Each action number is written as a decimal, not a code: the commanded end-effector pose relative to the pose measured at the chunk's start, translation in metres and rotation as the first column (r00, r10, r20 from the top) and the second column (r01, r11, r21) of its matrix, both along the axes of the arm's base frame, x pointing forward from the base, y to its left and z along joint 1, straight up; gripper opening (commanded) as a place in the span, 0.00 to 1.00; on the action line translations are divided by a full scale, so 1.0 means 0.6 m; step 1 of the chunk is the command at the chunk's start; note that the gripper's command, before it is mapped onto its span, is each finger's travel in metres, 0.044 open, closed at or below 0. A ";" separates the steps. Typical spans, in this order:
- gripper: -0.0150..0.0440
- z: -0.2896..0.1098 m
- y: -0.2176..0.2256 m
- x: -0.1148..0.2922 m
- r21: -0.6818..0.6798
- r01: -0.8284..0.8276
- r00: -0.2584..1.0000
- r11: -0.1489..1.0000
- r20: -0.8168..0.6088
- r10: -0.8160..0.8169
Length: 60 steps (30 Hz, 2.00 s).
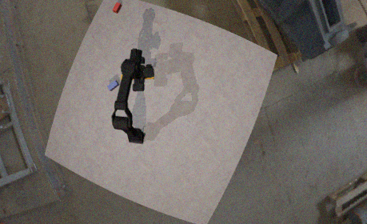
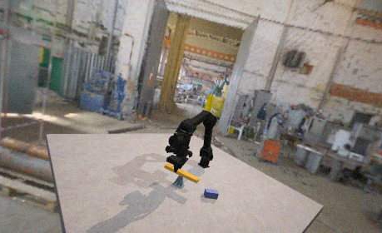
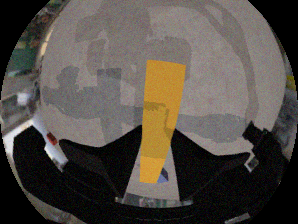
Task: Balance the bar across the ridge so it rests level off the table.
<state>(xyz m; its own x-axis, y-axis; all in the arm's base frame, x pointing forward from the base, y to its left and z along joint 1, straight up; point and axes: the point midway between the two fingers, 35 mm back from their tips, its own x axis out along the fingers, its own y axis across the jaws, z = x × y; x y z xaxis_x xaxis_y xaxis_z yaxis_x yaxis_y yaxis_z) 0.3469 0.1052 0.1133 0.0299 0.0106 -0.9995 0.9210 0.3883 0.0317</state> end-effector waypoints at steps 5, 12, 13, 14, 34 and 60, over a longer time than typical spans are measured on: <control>0.25 0.000 0.000 0.000 0.000 0.000 1.000 1.000 0.000 0.000; 0.25 0.000 0.000 0.000 0.000 0.000 1.000 1.000 0.000 0.000; 0.25 0.000 0.000 0.000 0.000 0.000 1.000 1.000 0.000 0.000; 0.25 0.000 0.000 0.000 0.000 0.000 1.000 1.000 0.000 0.000; 0.25 0.000 0.000 0.000 0.000 0.000 1.000 1.000 0.000 0.000; 0.54 0.000 0.000 0.000 0.000 0.000 1.000 1.000 0.000 0.000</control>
<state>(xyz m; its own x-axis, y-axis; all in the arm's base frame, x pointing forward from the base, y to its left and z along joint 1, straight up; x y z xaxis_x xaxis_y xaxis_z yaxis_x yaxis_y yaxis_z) 0.3470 0.1052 0.1135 0.0306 0.0108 -0.9995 0.9210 0.3881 0.0324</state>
